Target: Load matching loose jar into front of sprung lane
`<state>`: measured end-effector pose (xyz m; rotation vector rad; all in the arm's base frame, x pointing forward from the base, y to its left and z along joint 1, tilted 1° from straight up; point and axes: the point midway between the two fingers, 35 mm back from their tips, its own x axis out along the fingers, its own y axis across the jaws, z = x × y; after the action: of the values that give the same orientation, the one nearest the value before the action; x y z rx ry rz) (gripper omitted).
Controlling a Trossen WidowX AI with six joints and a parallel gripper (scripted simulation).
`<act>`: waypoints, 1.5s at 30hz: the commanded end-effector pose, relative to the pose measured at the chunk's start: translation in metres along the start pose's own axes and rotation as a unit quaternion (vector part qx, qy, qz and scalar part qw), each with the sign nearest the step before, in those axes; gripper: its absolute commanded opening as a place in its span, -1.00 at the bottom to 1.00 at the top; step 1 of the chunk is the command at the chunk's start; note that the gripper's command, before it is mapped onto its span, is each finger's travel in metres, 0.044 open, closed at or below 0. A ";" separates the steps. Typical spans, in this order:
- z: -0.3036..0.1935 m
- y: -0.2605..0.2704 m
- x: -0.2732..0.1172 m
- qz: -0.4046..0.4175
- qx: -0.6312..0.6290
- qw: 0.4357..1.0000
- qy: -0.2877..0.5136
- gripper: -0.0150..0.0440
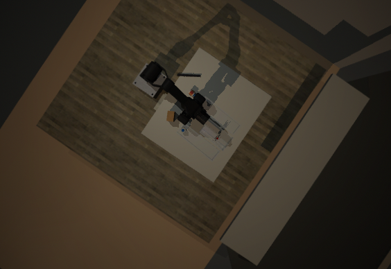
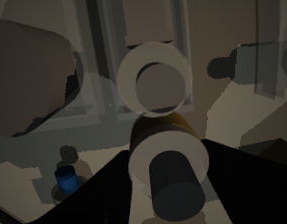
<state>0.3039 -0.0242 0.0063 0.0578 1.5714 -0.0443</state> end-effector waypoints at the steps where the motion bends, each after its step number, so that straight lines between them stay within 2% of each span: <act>1: 0.011 0.001 -0.004 0.002 0.002 1.000 -0.014 -0.49; 45: 0.031 0.000 -0.007 0.002 0.002 1.000 -0.015 -0.49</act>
<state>0.3240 -0.0256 0.0081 0.0579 1.5741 -0.0440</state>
